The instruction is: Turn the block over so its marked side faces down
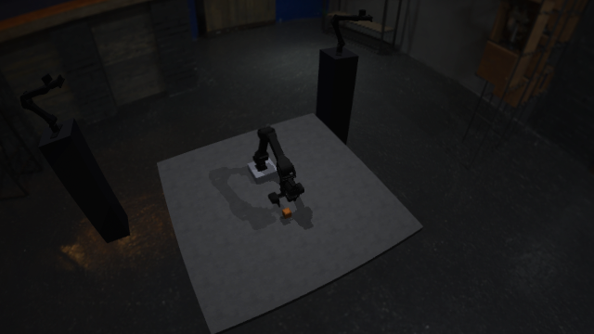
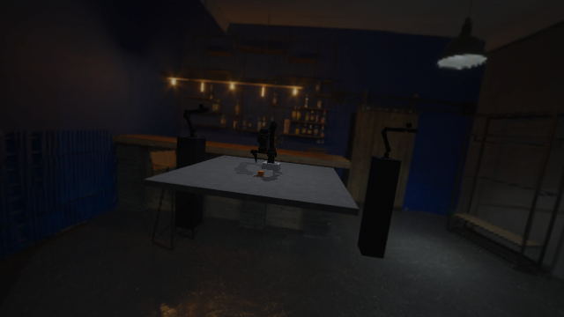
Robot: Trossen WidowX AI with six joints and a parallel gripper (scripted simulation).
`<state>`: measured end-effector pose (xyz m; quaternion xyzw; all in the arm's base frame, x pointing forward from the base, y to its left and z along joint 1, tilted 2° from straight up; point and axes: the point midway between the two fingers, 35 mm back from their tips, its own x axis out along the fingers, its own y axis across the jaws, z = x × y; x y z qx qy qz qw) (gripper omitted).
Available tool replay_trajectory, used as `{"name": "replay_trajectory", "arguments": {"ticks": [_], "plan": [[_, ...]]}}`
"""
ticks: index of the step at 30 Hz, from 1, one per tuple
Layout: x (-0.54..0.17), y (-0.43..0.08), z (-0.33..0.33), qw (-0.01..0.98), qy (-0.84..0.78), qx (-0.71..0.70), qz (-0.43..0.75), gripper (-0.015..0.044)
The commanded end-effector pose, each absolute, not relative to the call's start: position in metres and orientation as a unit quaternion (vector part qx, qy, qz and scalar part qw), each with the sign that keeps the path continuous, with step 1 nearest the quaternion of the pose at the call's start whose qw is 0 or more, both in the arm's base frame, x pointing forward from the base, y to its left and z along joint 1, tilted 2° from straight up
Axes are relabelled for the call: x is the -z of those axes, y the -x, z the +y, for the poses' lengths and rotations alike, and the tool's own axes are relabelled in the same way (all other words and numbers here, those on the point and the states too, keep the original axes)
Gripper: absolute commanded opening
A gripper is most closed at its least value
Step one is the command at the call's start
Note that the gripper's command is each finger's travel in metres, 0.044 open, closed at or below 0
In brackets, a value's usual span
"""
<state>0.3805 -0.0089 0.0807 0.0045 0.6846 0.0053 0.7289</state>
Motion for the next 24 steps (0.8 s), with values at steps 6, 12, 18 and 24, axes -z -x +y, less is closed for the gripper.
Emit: {"name": "replay_trajectory", "arguments": {"ticks": [6, 12, 18, 24], "plan": [[-0.081, -0.382, -0.009, 0.704, 0.000, -0.006, 0.710, 0.0440], [-0.048, -0.382, -0.009, 0.704, 0.000, -0.006, 0.710, 0.0440], [-0.046, -0.382, -0.009, 0.704, 0.000, -0.006, 0.710, 0.0440], [-0.033, -0.382, -0.009, 0.704, 0.000, -0.006, 0.710, 0.0440]]}}
